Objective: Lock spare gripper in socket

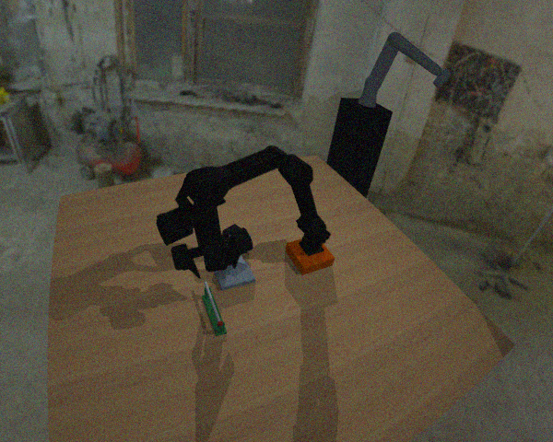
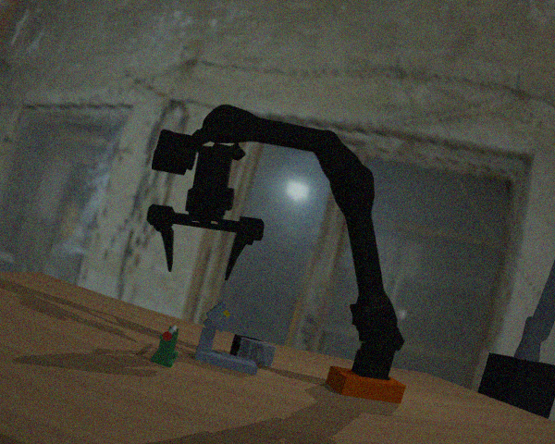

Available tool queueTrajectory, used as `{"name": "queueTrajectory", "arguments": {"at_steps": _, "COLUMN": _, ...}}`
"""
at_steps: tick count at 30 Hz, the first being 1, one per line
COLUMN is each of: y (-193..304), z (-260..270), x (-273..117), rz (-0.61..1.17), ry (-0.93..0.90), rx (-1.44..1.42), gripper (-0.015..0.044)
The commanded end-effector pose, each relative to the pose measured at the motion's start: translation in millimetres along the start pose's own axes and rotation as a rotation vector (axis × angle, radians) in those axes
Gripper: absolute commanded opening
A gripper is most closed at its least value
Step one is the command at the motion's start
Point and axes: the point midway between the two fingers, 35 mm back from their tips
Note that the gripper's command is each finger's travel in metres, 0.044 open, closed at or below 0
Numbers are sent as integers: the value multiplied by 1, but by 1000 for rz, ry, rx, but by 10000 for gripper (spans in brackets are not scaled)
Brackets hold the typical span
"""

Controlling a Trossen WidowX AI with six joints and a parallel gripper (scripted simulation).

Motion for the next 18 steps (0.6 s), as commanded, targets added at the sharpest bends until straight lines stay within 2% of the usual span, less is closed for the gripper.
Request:
{"name": "queueTrajectory", "arguments": {"at_steps": 1, "y": -2, "z": 4, "x": -22, "rz": -8, "ry": 31, "rx": 9, "gripper": 440}}
{"name": "queueTrajectory", "arguments": {"at_steps": 4, "y": 11, "z": 3, "x": -12, "rz": -8, "ry": 13, "rx": -16, "gripper": 440}}
{"name": "queueTrajectory", "arguments": {"at_steps": 8, "y": 74, "z": 22, "x": -7, "rz": -54, "ry": -26, "rx": -115, "gripper": 440}}
{"name": "queueTrajectory", "arguments": {"at_steps": 18, "y": 193, "z": 115, "x": 11, "rz": -242, "ry": -11, "rx": -364, "gripper": 440}}
Point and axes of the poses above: the point midway between the two fingers, 35 mm back from their tips, its own x axis out along the fingers, its own z axis across the jaws, y = z × x, and after that the axes turned 7 degrees about -x, right-handed
